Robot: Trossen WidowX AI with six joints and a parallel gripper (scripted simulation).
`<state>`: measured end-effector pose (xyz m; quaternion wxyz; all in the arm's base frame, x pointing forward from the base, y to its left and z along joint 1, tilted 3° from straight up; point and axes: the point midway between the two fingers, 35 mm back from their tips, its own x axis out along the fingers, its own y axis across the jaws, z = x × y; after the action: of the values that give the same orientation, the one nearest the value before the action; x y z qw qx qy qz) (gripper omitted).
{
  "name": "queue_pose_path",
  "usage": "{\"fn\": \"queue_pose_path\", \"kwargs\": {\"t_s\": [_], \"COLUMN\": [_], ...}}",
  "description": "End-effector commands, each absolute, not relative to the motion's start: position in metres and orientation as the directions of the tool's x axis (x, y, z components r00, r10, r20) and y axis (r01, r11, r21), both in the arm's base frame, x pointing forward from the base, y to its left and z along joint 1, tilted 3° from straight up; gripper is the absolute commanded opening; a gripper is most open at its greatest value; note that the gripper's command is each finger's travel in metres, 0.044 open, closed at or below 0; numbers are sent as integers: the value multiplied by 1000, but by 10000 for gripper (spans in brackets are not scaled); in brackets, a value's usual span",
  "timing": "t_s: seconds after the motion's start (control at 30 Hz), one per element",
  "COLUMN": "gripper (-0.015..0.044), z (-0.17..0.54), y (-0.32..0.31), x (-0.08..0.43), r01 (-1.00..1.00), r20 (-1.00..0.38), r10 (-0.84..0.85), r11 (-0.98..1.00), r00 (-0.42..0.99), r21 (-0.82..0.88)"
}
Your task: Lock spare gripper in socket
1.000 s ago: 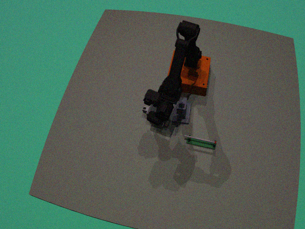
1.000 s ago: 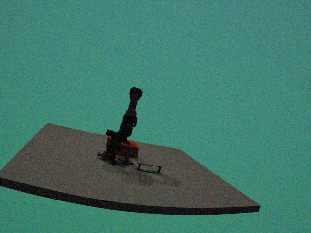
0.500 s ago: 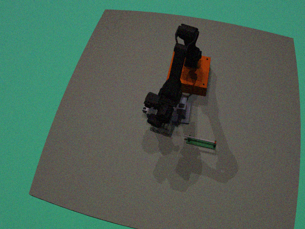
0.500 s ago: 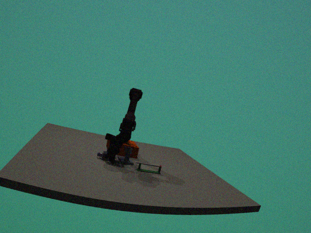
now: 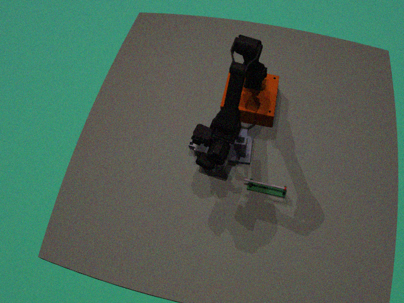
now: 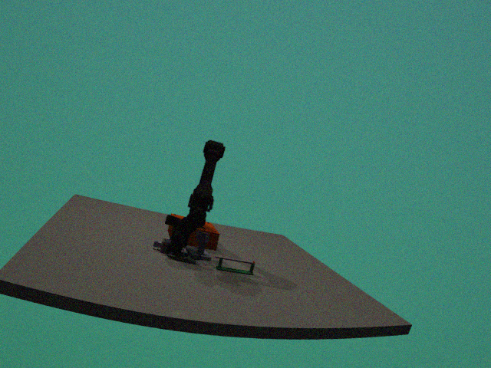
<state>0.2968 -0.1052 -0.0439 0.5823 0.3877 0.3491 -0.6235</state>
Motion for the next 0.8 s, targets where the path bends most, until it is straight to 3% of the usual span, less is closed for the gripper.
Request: {"fn": "queue_pose_path", "kwargs": {"t_s": [0.0, 0.1, 0.33, 0.6, 0.77], "gripper": [335, 256, 210, 0, 0], "z": [-45, -45, -45, -24, 2], "y": [-105, -105, -105, -107, -109], "x": [297, 297, 296, 300, 302], "r01": [997, 997, 997, 997, 997], "r20": [-889, -889, -889, -889, -889], "r10": [-458, -458, -458, -458, -458], "r11": [-81, -81, -81, -81, -81], "r00": [-22, -22, -22, -22, -21], "r21": [17, 17, 17, 18, 18]}}
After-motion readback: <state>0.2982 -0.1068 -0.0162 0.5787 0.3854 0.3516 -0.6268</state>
